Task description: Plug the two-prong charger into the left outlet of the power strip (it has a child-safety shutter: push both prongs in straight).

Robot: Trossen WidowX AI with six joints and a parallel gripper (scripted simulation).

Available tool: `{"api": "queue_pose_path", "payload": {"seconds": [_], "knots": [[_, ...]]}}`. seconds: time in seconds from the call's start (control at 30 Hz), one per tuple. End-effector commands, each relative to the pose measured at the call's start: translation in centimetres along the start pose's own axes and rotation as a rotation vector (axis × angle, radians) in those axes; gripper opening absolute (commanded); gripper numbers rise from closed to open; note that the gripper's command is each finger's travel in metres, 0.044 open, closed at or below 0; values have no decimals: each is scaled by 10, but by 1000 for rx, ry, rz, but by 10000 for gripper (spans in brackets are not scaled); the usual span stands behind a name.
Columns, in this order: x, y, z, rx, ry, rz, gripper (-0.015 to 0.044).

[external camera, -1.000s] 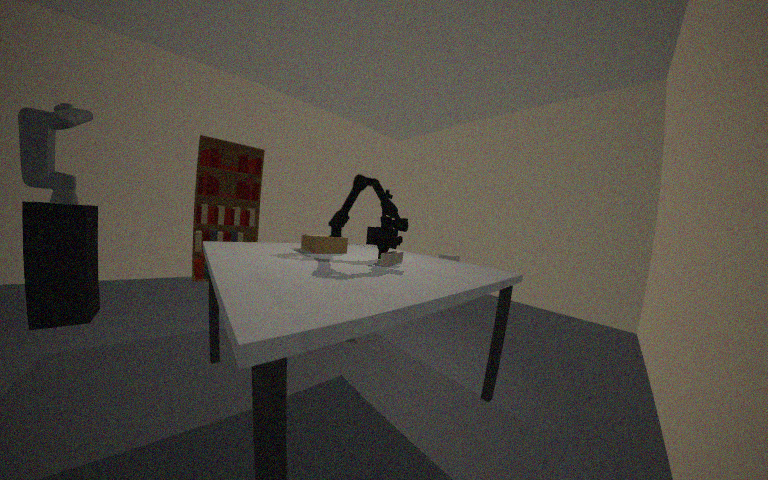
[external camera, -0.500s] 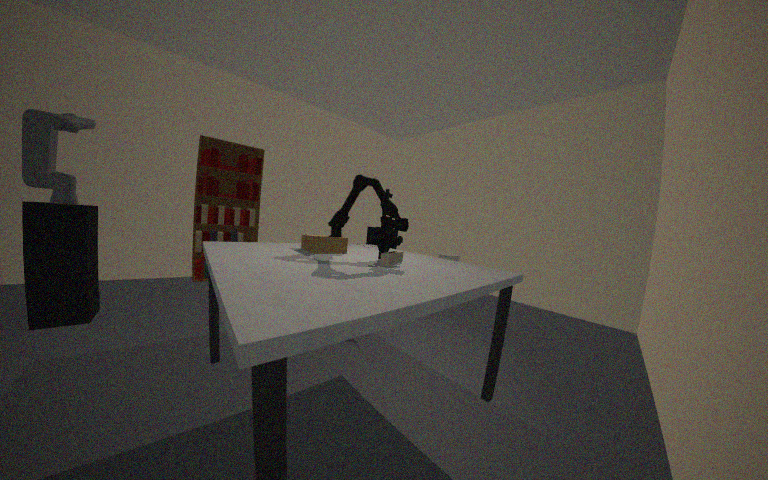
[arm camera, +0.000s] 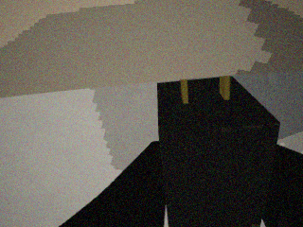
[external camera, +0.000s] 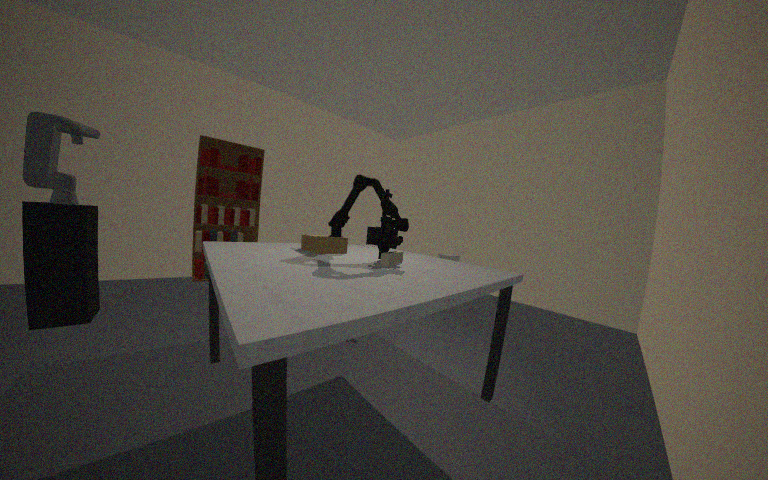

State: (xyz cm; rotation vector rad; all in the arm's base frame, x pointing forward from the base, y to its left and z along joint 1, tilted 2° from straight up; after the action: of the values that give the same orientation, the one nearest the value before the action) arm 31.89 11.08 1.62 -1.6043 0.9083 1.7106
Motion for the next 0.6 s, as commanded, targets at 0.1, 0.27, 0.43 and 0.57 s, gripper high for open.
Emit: {"api": "queue_pose_path", "payload": {"seconds": [0.1,0.27,0.43,0.57], "knots": [[-1,-2,0,5,-4,-2,0],[-1,-3,0,5,-4,-2,0],[-1,-5,-1,5,-4,-3,0],[-1,-6,-1,5,-4,-3,0]]}}
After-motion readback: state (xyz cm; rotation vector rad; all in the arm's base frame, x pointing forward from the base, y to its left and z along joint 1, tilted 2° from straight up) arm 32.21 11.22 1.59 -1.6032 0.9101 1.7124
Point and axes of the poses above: the point midway between the two fingers, 35 mm back from their tips, its own x axis out along the fingers, its own z axis across the jaws, y = z × x, the point moved 6 cm from there along -x, back along the fingers, and after that the axes turned 13 degrees about -x, right-handed, at the moved point
